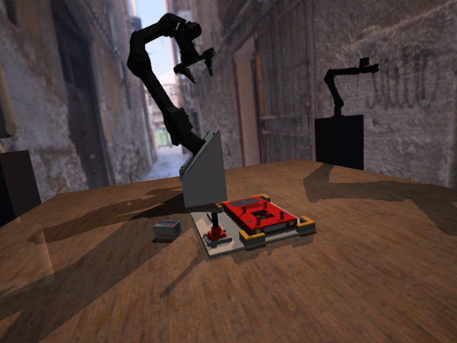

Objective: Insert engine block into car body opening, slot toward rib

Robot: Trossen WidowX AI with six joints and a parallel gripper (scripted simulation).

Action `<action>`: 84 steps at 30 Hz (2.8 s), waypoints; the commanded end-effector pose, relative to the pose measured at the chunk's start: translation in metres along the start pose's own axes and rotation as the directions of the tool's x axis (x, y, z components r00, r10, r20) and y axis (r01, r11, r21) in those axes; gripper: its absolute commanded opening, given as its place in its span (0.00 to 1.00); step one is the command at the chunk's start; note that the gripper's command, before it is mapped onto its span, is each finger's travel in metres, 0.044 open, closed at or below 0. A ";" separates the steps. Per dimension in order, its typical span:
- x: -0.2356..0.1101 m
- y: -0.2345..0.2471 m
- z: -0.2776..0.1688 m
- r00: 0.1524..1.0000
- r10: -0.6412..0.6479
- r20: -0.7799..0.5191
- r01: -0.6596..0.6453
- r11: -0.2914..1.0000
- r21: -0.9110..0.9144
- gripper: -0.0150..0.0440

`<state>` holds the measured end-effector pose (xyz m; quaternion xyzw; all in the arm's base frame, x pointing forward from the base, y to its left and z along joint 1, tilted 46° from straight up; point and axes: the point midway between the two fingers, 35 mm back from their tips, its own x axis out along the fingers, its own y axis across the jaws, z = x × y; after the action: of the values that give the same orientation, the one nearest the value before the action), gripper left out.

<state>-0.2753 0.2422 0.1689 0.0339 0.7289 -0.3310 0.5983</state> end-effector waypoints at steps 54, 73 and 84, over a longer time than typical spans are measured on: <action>-0.066 0.267 0.405 0.877 0.393 0.277 -0.011 0.593 -0.805 1.00; -0.029 0.205 0.559 0.872 0.203 0.445 0.304 0.488 -0.818 1.00; 0.003 0.137 0.628 0.865 0.023 0.501 0.478 0.264 -0.838 1.00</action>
<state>0.3183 0.0534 0.0660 -0.4681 0.6218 0.0766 0.6232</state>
